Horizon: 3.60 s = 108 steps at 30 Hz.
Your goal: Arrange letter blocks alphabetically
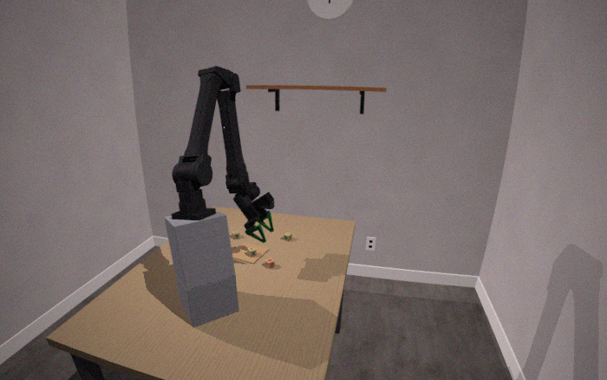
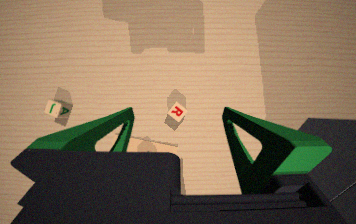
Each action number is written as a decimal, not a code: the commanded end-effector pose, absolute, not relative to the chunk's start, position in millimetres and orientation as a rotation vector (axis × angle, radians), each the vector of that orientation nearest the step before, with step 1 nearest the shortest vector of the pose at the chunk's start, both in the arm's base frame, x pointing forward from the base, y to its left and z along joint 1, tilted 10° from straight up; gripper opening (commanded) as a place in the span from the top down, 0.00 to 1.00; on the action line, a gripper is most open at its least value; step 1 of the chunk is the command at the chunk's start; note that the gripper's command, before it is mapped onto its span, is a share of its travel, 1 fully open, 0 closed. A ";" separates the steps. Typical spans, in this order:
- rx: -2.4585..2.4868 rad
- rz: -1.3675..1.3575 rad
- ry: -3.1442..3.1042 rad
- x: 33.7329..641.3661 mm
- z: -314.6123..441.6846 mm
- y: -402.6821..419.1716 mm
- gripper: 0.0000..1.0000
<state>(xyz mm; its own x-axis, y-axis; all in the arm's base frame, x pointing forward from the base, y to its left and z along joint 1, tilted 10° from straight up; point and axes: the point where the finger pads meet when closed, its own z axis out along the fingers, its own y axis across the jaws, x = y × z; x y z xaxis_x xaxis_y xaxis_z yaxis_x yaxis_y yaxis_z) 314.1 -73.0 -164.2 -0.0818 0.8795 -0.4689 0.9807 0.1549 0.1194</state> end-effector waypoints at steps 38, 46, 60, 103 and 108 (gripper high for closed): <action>1.760 -0.290 1.990 322.5 -159.1 -75.0 0.00; 1.766 -0.314 2.009 358.2 -168.7 -66.3 0.00; 1.760 -0.292 1.990 564.1 -134.5 -38.4 0.00; 1.773 -0.271 1.966 579.1 -118.2 -45.5 0.00; 1.773 -0.271 1.966 579.1 -118.2 -45.5 0.00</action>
<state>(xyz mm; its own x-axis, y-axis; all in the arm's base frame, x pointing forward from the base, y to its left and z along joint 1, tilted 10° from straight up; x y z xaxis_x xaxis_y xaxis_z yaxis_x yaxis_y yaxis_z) 563.1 -41.2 -134.9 -0.0850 0.8793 -0.4687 0.9799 0.1590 0.1206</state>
